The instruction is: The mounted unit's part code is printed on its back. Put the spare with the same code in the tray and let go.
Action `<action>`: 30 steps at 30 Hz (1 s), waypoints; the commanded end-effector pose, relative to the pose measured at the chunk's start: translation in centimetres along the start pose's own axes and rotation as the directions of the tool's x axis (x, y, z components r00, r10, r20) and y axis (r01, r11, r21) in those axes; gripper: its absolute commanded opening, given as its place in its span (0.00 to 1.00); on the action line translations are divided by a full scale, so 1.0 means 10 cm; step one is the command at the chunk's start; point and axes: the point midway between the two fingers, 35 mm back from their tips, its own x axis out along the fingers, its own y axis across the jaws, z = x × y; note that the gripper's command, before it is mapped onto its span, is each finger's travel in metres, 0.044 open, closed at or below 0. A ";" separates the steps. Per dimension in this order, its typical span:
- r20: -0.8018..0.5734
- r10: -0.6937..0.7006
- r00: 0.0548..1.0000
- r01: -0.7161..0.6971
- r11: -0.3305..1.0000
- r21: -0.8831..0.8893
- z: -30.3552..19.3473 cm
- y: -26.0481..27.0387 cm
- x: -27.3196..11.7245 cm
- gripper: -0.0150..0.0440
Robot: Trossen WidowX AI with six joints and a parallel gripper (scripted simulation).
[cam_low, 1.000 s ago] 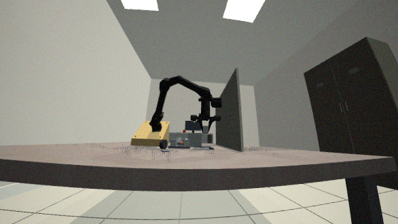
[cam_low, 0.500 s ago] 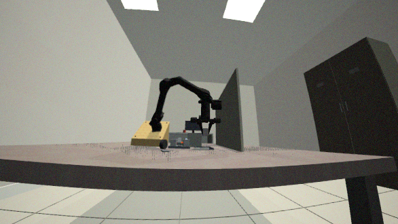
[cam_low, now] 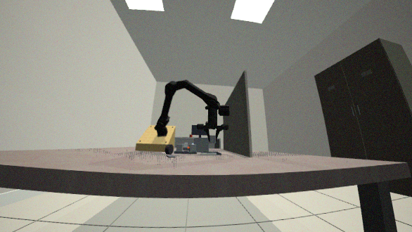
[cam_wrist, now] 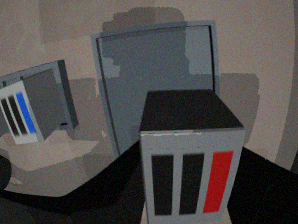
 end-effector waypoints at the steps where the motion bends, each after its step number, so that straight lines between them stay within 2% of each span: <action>1: -0.001 0.005 1.000 -0.005 1.000 -0.010 0.01 0.02 0.04 0.25; 30: -0.006 0.005 1.000 -0.005 1.000 -0.010 0.00 0.06 0.32 0.25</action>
